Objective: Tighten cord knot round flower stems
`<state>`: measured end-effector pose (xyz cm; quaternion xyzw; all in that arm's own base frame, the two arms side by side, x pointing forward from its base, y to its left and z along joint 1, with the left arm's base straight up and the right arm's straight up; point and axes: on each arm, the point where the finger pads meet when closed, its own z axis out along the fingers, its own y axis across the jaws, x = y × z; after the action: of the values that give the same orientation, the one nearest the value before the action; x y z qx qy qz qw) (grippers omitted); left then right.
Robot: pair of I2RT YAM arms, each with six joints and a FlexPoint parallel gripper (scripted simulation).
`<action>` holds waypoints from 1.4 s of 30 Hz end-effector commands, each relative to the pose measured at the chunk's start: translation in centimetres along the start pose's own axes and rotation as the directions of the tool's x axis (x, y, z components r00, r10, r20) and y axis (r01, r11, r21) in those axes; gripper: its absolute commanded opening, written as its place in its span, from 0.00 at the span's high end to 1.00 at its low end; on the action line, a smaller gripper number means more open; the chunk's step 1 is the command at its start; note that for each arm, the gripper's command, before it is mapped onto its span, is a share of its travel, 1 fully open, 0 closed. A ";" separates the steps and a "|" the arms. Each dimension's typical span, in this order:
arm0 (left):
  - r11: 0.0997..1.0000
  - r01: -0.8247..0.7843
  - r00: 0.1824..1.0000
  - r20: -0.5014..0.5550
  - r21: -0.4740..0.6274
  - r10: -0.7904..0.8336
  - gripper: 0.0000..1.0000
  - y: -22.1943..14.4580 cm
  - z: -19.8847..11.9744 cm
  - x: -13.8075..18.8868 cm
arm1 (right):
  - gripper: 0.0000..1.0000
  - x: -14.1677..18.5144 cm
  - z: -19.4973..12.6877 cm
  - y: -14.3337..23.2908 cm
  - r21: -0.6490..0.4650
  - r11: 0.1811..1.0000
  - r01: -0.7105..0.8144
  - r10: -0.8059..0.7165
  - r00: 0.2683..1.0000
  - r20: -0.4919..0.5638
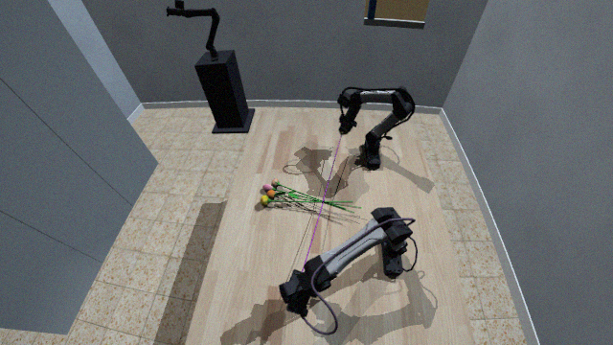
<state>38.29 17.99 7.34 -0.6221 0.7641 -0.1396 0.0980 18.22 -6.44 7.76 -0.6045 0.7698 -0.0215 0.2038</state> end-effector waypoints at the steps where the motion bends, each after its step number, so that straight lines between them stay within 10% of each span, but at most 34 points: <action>1: 0.997 -0.021 0.991 0.130 0.077 0.010 1.00 -0.6 2.4 -3.4 | 1.00 2.8 2.6 -1.6 0.078 0.997 0.024 -0.018 0.996 -0.084; 14: 0.997 -0.021 0.991 0.130 0.077 0.010 1.00 1.2 7.2 -3.4 | 1.00 4.2 7.1 0.3 0.061 0.998 0.021 -0.016 0.996 -0.088; 42: 0.994 -0.031 0.990 0.141 0.100 0.016 1.00 0.2 6.3 -3.4 | 1.00 4.2 6.8 -0.8 0.099 0.994 0.039 -0.031 0.996 -0.083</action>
<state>39.20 18.08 -0.37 -0.6151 0.7643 -0.1515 0.1204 19.53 -6.89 0.39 -0.6055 0.7620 -0.0446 0.2254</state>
